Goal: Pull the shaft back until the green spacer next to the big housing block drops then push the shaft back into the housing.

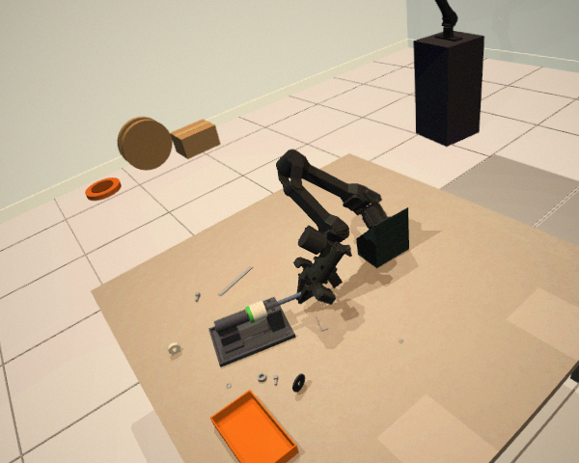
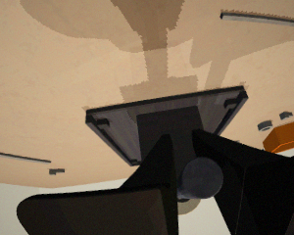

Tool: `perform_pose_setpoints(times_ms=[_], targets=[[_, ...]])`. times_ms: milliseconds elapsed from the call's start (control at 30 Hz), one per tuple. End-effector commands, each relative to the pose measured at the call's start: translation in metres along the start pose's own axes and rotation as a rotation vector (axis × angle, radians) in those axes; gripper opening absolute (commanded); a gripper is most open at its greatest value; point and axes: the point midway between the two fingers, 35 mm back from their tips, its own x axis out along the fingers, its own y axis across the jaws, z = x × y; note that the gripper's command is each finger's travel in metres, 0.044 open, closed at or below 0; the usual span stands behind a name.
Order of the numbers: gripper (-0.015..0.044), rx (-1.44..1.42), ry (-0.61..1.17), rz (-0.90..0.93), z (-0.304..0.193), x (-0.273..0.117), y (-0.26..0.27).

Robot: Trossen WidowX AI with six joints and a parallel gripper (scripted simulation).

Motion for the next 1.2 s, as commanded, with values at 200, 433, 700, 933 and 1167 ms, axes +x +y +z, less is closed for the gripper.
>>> perform_pose_setpoints(times_ms=[200, 433, 700, 933, 1167], targets=[[0.0000, 0.003, 0.001, 0.002, 0.0008, -0.0014, -0.0002], [0.0000, 0.003, 0.001, 0.002, 0.0012, -0.0019, -0.0002], [0.0000, 0.000, 0.000, 0.000, 0.0013, -0.0012, 0.0000], [0.0000, 0.000, 0.000, 0.000, 0.0013, -0.0012, 0.0000], [0.0000, 0.003, 0.001, 0.002, -0.0002, 0.0002, 0.0001]])
